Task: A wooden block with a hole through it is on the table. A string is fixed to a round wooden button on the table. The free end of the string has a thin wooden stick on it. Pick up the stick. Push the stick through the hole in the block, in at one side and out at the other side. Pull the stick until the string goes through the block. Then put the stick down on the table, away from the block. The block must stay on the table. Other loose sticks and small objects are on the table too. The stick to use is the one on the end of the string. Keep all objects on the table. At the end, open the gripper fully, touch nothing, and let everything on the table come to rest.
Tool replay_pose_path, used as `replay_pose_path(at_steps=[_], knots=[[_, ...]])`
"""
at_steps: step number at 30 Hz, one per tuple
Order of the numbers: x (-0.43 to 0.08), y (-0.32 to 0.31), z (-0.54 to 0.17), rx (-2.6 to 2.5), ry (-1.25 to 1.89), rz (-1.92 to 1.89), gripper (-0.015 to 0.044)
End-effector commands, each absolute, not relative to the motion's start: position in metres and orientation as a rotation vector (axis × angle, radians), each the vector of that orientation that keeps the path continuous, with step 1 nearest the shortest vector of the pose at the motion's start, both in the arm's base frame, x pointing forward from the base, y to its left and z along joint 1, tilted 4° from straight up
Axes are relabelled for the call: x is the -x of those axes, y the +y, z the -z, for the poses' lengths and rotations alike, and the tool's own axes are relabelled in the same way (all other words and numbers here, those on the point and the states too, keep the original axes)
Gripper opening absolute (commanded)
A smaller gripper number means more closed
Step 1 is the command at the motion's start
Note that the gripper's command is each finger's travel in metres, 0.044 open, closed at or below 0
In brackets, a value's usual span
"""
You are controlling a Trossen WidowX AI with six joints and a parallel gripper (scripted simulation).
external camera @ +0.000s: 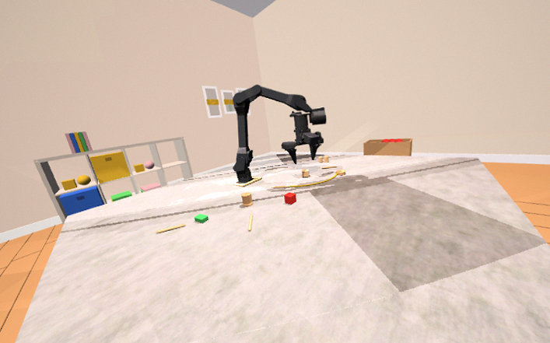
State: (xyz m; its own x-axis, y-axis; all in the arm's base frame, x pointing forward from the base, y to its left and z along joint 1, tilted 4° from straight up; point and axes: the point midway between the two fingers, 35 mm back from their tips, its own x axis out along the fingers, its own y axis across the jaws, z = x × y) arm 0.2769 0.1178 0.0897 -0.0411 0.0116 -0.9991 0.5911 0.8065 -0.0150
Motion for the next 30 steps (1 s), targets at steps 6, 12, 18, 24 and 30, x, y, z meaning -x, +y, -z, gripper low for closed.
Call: replay_pose_path(at_steps=[6, 12, 18, 24, 30], knots=[[-0.2764, 0.1179, -0.0971, -0.957, 1.392, 0.967, 0.0440], [-0.2764, 0.1179, -0.0971, -0.957, 1.392, 0.967, 0.0440], [-0.2764, 0.1179, -0.0971, -0.957, 1.392, 0.967, 0.0309], [-0.2764, 0.1179, -0.0971, -0.957, 1.392, 0.967, 0.0237], [-0.2765, 0.1179, -0.0963, -0.957, 1.392, 0.967, 0.0237]])
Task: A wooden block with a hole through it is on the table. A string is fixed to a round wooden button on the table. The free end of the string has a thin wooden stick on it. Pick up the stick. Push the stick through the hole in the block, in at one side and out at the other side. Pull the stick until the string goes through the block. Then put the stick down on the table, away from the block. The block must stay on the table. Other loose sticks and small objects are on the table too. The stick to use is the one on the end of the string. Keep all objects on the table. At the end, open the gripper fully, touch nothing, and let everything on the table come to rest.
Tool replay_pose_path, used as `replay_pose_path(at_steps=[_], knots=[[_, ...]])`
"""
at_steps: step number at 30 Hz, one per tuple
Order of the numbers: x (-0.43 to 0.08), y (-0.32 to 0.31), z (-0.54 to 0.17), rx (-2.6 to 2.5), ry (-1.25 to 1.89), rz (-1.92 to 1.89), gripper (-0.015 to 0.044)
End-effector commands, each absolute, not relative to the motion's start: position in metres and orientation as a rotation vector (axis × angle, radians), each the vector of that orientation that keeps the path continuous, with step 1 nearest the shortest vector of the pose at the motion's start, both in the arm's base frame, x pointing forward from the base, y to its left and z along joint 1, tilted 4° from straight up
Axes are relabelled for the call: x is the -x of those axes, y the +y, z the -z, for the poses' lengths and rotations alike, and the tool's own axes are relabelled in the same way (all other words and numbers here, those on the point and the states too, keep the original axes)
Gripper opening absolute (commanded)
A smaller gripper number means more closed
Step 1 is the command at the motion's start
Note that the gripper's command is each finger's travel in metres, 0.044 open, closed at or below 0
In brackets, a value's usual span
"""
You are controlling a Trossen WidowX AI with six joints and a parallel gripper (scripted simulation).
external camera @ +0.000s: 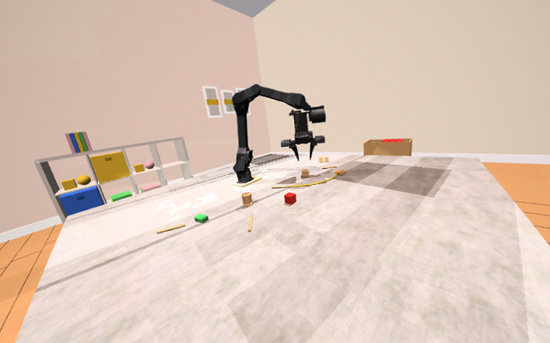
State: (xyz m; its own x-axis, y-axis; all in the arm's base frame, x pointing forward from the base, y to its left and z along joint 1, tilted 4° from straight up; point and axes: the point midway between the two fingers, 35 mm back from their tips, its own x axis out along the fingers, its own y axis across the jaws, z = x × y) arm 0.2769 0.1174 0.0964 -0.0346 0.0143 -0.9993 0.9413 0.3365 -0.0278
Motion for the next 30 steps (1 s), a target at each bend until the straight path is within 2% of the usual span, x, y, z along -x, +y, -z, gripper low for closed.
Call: replay_pose_path(at_steps=[1, 30], knots=[[-0.277, 0.118, -0.096, -0.957, 1.392, 0.967, 0.0237], [-0.276, 0.119, -0.049, -0.957, 1.393, 0.967, 0.0237]])
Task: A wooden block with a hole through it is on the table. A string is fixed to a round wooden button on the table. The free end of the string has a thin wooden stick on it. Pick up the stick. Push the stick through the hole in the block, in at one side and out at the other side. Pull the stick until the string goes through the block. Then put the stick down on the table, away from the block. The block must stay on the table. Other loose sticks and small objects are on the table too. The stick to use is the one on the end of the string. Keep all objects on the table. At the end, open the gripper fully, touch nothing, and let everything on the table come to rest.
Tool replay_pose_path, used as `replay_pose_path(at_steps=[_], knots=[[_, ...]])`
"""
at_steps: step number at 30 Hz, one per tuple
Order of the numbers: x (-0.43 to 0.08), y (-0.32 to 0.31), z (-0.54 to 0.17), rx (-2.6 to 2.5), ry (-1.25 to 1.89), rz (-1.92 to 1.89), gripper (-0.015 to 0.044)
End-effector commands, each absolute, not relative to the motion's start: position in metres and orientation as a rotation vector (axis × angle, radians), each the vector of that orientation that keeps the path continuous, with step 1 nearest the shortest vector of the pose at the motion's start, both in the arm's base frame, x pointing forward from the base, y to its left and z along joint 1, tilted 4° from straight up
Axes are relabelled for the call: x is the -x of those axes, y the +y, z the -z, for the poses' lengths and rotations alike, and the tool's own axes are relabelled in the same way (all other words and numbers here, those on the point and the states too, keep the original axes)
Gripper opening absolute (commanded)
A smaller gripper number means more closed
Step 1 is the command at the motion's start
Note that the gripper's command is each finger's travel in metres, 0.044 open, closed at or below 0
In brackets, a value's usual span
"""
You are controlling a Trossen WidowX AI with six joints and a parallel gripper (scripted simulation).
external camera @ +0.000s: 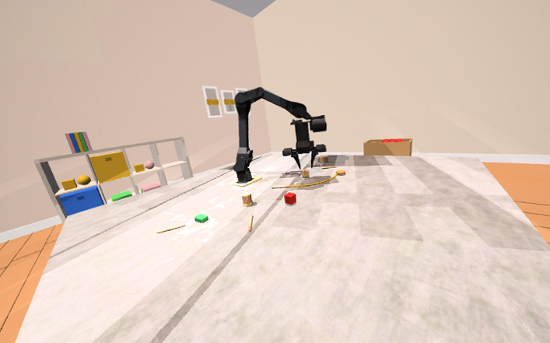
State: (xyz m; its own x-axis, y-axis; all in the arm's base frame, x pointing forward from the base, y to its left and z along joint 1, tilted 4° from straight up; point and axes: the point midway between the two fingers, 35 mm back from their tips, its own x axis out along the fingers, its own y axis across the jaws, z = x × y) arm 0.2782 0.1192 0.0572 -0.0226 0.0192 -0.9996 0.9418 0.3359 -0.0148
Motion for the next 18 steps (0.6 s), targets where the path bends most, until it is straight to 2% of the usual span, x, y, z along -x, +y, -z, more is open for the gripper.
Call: replay_pose_path(at_steps=[1, 18], knots=[[-0.275, 0.119, -0.047, -0.957, 1.393, 0.967, 0.0237], [-0.274, 0.119, -0.037, -0.957, 1.393, 0.967, 0.0237]])
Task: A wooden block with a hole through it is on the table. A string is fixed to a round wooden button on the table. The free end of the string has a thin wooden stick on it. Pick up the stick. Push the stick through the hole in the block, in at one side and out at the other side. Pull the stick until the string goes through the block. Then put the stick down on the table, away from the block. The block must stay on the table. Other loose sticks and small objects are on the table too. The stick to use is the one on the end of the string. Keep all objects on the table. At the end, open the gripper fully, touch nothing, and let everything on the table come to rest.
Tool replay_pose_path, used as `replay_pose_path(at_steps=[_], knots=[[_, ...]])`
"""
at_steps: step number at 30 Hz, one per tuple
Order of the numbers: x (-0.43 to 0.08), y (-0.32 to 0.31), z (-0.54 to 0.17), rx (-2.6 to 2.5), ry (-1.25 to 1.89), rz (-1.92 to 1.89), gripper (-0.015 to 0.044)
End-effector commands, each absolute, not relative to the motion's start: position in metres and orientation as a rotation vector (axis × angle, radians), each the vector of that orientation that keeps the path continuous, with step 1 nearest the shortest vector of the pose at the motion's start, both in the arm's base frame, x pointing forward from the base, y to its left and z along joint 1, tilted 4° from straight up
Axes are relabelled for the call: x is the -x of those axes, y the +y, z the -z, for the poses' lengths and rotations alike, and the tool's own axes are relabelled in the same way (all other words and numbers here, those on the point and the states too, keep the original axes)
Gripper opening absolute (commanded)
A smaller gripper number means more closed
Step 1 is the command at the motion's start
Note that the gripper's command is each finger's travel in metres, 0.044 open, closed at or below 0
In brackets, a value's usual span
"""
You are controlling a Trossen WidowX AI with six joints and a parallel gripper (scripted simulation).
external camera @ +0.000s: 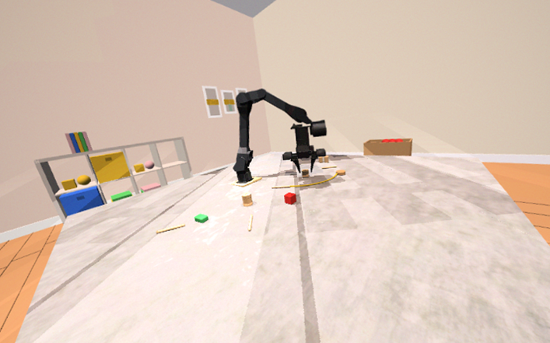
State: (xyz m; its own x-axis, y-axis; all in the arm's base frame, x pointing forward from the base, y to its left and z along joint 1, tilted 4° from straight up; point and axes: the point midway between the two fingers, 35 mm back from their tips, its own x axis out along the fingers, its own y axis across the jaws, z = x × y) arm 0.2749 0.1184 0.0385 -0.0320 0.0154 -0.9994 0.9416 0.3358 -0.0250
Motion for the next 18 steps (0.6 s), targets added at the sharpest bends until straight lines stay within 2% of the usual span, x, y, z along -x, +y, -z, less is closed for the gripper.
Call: replay_pose_path(at_steps=[1, 6, 12, 14, 18], knots=[[-0.2749, 0.1184, -0.0385, -0.953, 1.388, 0.963, 0.0211], [-0.2749, 0.1184, -0.0385, -0.953, 1.388, 0.963, 0.0080], [-0.2749, 0.1184, -0.0385, -0.953, 1.388, 0.963, 0.0040], [-0.2749, 0.1184, -0.0385, -0.953, 1.388, 0.963, 0.0000], [-0.2750, 0.1184, -0.0389, -0.953, 1.388, 0.963, 0.0000]])
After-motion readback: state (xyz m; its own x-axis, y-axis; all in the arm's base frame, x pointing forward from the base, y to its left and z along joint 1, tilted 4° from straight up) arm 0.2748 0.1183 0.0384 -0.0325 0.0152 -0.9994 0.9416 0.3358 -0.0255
